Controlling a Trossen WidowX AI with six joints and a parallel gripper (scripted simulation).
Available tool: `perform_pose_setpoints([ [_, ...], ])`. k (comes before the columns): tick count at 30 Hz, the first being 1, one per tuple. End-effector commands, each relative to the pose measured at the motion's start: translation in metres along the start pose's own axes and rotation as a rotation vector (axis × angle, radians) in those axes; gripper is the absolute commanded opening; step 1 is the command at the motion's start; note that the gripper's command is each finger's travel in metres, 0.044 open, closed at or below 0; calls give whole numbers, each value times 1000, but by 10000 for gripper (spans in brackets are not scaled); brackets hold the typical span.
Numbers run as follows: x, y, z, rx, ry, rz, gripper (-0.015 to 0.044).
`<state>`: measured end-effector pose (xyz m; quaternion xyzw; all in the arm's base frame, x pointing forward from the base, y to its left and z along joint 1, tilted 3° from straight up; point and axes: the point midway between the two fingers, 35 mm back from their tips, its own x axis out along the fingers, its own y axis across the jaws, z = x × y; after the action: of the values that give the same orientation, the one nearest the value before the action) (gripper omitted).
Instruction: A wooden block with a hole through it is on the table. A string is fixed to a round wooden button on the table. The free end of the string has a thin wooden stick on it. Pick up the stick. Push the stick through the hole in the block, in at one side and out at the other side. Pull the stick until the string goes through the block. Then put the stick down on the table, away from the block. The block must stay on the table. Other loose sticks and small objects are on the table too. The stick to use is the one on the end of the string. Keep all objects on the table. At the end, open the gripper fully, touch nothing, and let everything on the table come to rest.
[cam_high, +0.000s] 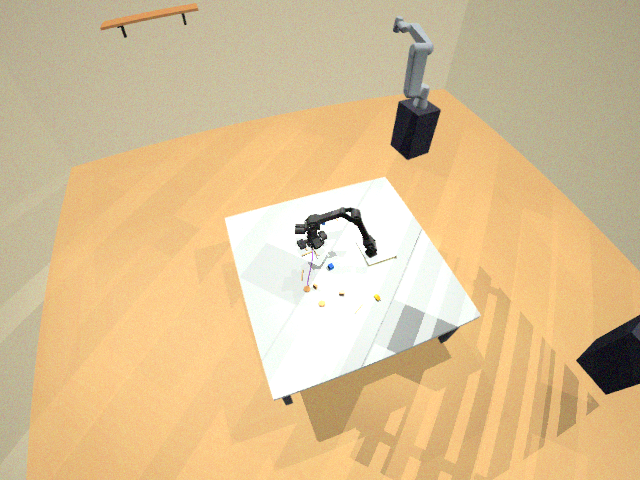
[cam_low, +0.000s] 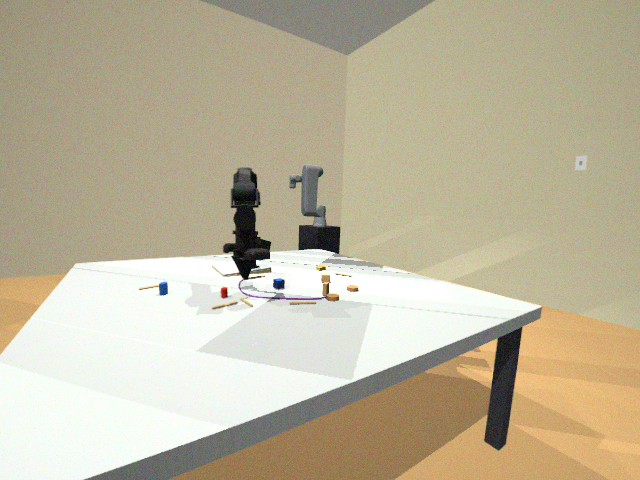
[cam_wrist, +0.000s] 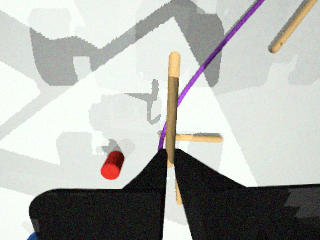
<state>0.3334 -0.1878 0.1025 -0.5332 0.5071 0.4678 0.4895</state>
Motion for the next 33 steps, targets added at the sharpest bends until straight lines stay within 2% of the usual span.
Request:
perform_pose_setpoints([
  [1,4,1,-5,-4,-4,11,0],
  [19,4,3,-28,-4,2,11,0],
  [33,10,9,-26,-4,6,12,0],
])
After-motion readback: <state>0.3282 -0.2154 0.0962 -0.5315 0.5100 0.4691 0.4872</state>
